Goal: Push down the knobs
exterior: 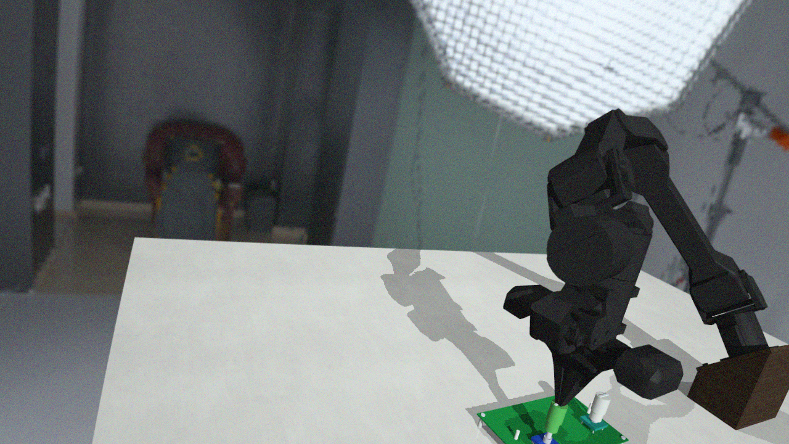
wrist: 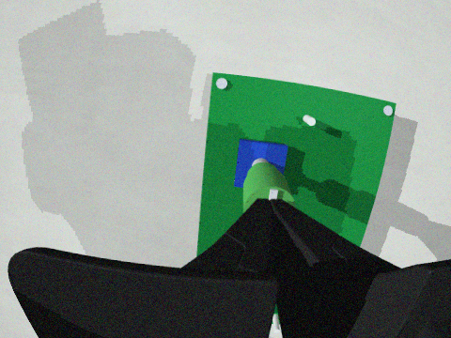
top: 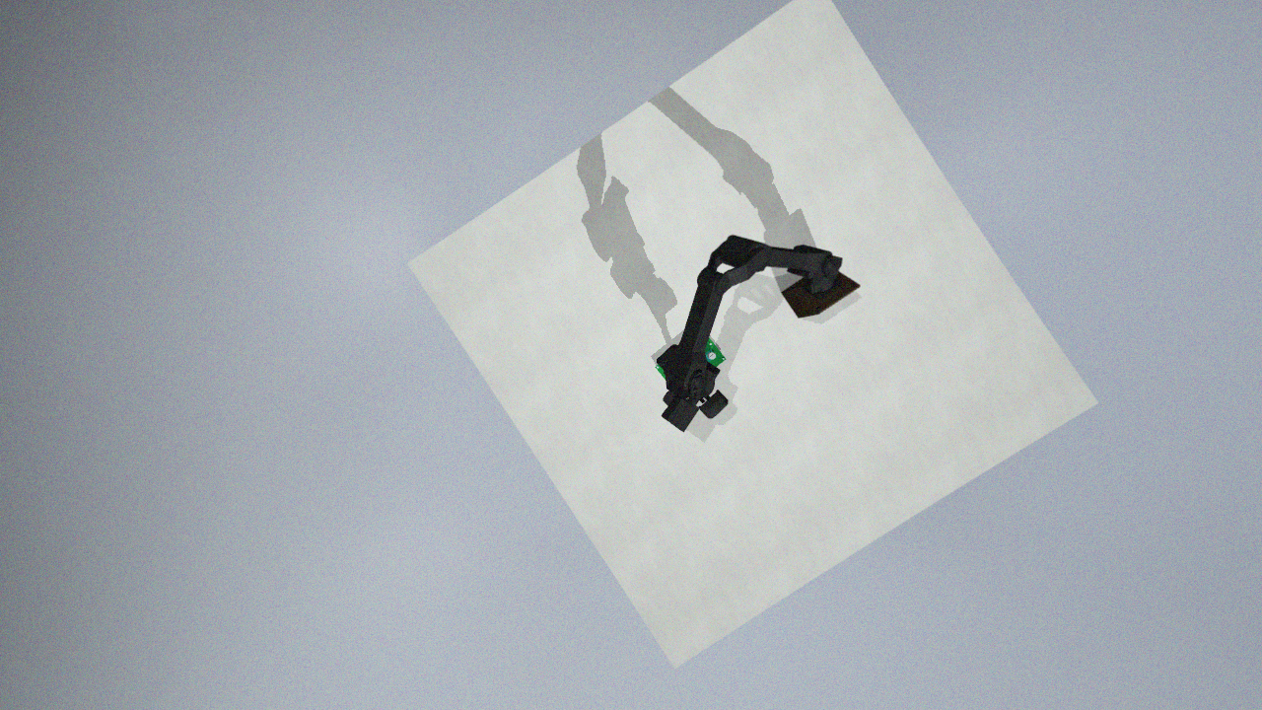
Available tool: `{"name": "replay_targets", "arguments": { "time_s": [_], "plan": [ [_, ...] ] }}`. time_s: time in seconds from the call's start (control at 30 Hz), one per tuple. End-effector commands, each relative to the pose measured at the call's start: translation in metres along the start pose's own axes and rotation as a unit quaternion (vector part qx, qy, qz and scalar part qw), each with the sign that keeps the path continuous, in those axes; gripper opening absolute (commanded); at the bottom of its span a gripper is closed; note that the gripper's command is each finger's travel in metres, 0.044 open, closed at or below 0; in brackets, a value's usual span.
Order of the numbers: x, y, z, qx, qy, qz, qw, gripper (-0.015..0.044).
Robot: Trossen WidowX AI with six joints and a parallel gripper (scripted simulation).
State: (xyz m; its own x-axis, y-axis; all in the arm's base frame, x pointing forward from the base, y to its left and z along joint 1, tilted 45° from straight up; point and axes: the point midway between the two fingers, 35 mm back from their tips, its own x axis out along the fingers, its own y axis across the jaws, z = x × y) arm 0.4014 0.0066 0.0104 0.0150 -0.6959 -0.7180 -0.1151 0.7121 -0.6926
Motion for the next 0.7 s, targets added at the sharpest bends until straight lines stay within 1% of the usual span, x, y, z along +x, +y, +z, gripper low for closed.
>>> {"name": "replay_targets", "arguments": {
  "time_s": [0.0,0.67],
  "plan": [
    [0.0212,-0.0038,0.0014,0.009,0.012,-0.002,1.000,0.0000],
    [0.0248,-0.0039,0.0013,0.009,0.012,-0.002,1.000,0.0000]
  ]
}}
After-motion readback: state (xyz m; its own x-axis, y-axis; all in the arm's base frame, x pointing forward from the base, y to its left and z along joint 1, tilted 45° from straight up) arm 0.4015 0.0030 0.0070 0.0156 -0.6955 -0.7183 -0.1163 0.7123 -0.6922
